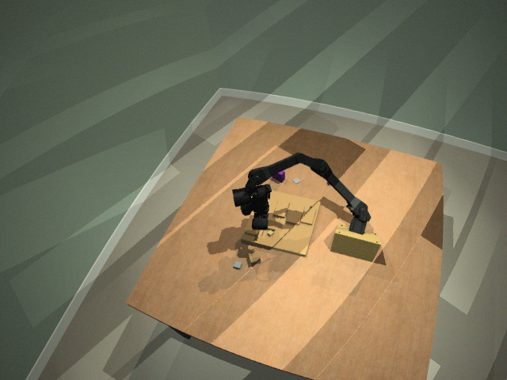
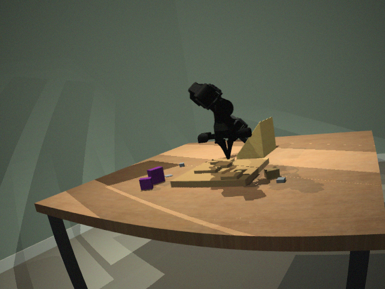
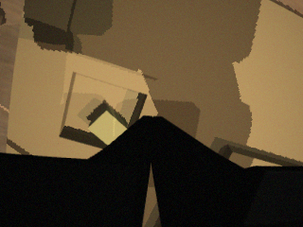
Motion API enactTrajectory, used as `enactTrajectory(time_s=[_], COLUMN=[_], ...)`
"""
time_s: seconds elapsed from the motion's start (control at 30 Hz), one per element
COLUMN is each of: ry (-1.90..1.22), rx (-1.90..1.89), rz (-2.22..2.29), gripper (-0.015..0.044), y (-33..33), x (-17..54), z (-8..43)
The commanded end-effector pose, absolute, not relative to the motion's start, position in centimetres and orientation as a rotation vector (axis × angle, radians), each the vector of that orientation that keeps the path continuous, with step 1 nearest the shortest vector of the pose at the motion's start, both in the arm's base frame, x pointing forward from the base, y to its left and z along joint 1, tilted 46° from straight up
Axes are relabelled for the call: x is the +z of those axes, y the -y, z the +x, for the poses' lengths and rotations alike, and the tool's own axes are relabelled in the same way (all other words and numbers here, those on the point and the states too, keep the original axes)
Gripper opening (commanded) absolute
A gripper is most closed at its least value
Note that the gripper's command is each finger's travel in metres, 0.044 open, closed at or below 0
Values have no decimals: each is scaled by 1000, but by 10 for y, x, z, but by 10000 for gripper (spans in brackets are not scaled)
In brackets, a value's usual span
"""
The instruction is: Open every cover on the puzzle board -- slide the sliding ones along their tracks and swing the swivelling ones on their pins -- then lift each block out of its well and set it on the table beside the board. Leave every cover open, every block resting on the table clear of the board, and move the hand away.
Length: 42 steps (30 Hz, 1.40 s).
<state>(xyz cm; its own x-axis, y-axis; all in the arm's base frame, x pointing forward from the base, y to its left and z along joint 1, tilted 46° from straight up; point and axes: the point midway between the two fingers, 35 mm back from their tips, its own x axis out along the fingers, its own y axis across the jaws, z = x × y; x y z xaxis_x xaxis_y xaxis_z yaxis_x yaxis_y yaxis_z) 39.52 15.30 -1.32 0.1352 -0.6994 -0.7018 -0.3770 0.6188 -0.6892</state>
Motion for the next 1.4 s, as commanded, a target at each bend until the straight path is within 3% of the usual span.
enactTrajectory(time_s=[0.0,0.9,1.37], ry=[-1511,-1623,-1621], rx=[-204,785,812], rz=[-1059,-1943,-1963], gripper=[0,0,0], y=[-141,-48,-45], x=[2,81,81], z=[391,299,296])
